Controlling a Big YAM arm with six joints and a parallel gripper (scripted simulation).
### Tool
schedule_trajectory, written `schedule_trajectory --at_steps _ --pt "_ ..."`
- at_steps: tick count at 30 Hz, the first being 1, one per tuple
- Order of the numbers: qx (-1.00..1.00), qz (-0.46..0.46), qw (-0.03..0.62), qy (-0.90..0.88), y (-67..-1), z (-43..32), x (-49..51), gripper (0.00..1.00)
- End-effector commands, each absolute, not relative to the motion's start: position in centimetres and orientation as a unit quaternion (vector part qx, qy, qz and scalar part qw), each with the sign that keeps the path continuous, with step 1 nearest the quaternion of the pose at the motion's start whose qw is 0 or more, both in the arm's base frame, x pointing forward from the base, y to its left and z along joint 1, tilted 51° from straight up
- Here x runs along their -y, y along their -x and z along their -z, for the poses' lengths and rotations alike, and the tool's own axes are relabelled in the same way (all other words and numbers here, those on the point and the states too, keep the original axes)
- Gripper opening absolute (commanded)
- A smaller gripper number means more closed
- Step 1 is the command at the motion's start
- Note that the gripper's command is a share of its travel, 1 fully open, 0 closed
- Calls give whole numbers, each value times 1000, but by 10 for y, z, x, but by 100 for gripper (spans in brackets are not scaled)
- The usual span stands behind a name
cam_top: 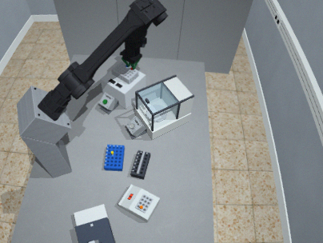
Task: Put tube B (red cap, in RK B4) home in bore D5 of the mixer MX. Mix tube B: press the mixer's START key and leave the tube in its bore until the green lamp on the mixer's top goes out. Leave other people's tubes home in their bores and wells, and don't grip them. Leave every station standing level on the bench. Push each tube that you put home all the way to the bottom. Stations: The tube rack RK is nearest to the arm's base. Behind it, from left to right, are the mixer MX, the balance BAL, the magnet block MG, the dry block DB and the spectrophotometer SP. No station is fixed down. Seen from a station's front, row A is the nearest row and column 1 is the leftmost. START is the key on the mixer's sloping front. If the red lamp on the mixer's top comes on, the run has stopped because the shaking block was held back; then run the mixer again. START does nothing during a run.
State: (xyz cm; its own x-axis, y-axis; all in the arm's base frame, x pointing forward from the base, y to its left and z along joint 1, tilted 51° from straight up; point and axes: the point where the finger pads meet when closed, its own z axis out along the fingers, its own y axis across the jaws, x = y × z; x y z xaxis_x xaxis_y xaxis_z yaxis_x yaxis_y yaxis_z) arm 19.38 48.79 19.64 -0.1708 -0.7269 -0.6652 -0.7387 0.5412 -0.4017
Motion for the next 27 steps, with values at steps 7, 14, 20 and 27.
schedule_trajectory --at_steps 7,14,20,27 --pt "-763 -20 439 474 -177 -217 -491 36" --pt "-763 -19 438 475 -169 -222 -484 36" --pt "-763 -19 438 475 -164 -228 -481 36" --pt "-763 -21 439 473 -157 -236 -477 36"
